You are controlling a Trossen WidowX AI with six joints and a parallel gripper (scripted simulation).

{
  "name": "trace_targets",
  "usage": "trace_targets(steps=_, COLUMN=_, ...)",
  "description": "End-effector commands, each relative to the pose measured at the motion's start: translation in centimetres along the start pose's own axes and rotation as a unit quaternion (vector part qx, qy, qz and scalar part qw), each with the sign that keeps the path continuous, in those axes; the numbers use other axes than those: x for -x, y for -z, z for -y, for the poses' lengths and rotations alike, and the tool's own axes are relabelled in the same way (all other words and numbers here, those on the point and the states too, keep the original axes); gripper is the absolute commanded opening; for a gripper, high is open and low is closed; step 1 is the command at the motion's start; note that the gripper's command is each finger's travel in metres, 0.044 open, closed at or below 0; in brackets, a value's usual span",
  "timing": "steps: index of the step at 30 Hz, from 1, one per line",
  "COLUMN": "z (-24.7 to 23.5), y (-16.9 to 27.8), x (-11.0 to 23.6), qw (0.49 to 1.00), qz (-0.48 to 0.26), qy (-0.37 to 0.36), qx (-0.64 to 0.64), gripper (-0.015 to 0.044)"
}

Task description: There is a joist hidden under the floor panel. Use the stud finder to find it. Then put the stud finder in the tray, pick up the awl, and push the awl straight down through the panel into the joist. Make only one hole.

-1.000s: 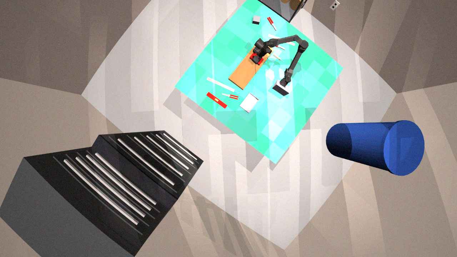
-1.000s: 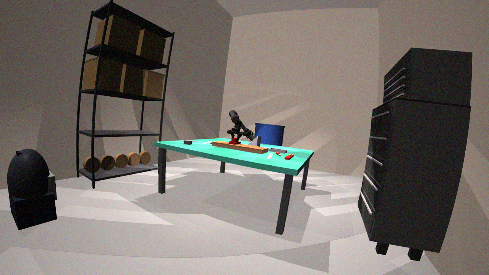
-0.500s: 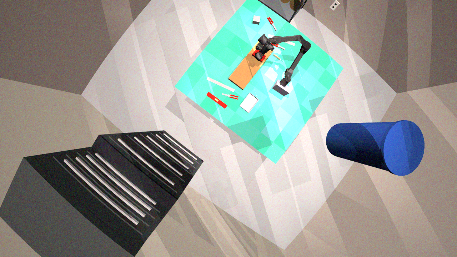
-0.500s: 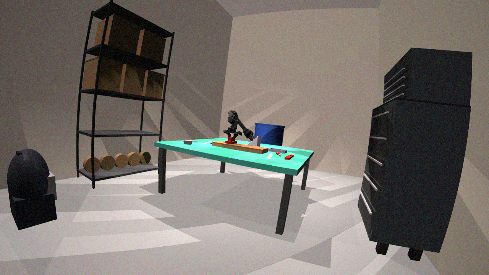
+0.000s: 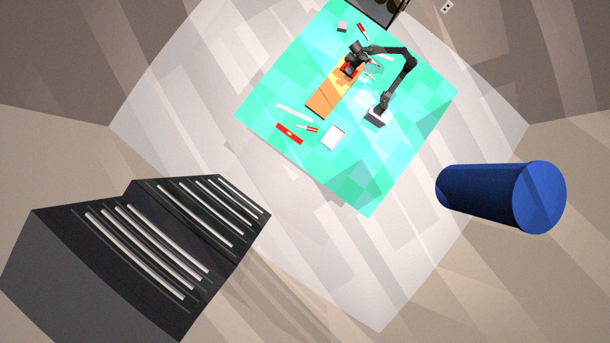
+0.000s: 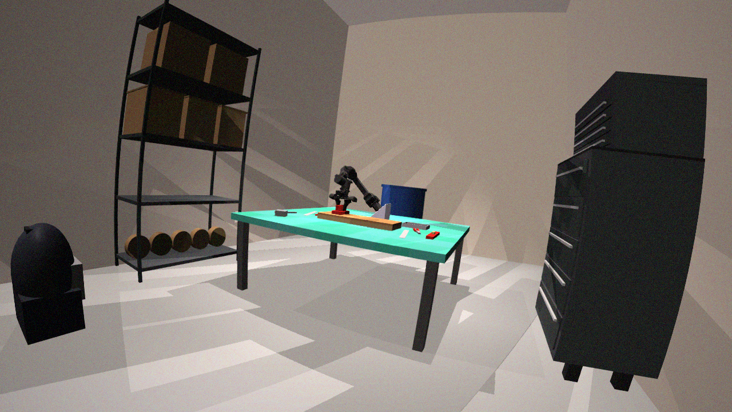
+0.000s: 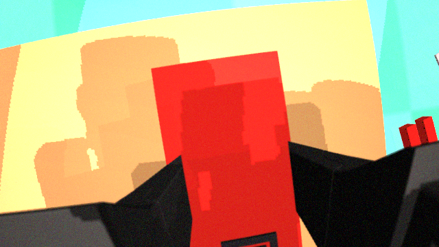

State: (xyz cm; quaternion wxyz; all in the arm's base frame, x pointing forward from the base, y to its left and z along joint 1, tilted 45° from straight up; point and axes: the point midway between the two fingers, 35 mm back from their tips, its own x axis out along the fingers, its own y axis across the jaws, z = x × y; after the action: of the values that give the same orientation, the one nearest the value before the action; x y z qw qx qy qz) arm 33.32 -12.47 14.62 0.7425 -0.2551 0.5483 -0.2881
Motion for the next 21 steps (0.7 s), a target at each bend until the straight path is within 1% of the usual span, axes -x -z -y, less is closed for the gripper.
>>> trace_targets(steps=1, z=1.6, y=0.1, x=0.0, qw=1.0, qz=-0.002, qy=0.006, qx=-0.005, gripper=0.0)
trace_targets(steps=16, z=5.6, y=0.1, x=0.1, qw=1.0, qz=-0.001, qy=0.007, qx=-0.005, gripper=0.0)
trace_targets(steps=21, z=5.2, y=0.0, x=0.1, qw=1.0, qz=0.0, qy=0.004, qx=-0.003, gripper=0.0)
